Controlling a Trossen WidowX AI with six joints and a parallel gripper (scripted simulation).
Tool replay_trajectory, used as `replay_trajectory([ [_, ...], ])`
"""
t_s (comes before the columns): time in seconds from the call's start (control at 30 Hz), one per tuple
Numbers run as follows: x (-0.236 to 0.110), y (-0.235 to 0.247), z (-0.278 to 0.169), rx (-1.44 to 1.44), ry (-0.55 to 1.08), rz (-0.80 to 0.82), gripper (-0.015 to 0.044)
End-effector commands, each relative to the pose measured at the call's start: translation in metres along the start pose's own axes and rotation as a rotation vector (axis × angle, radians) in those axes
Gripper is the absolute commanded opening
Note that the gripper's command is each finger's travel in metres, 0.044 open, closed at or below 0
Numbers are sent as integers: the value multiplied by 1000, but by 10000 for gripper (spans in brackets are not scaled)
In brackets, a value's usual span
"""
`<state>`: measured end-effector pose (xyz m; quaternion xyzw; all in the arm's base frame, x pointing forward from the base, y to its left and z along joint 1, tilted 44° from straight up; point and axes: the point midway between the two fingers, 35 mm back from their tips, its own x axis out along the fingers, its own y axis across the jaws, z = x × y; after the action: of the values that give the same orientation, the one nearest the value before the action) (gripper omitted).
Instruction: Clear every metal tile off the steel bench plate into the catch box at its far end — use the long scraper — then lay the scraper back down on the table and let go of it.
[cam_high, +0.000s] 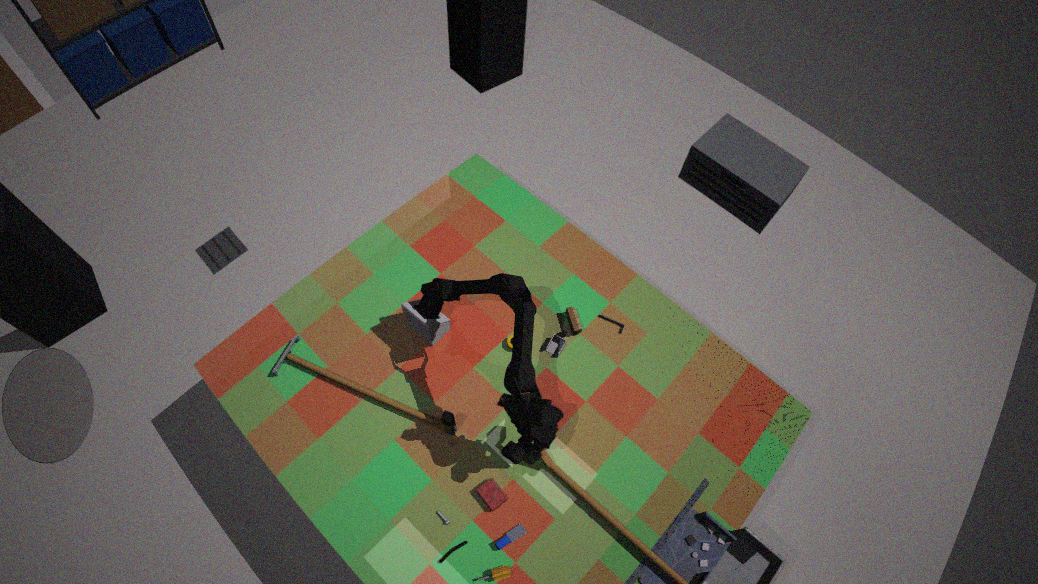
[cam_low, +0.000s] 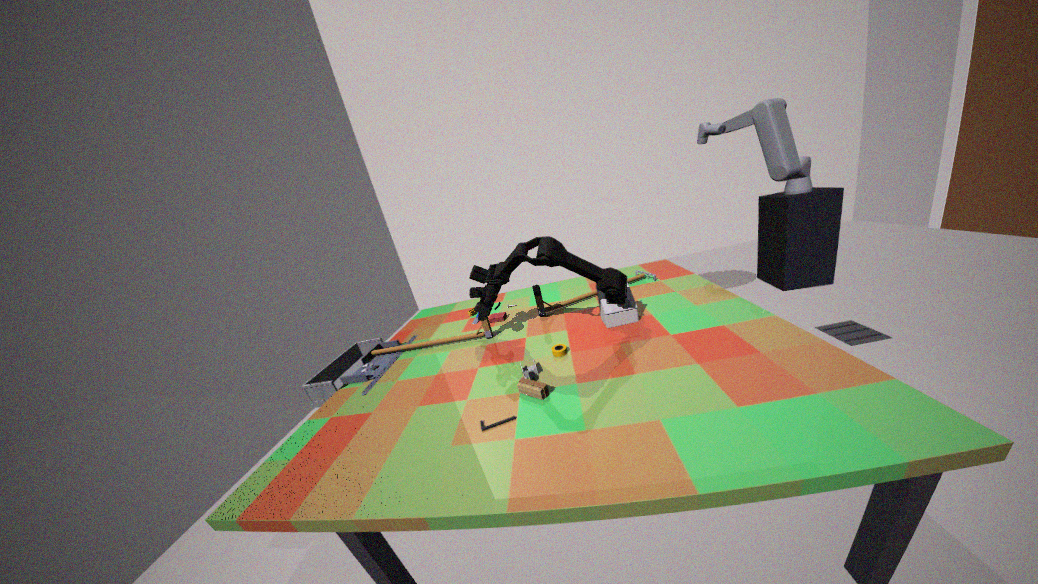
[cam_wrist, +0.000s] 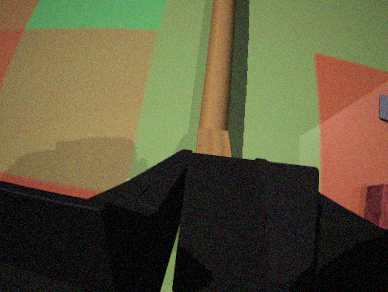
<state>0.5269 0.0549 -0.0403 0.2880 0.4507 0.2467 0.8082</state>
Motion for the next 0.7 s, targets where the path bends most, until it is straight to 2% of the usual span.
replay_trajectory([
  [0.0,-7,-2,-3,-1,-5,-2,0],
  [0.67,-28,-7,-23,-2,-4,-5,0],
])
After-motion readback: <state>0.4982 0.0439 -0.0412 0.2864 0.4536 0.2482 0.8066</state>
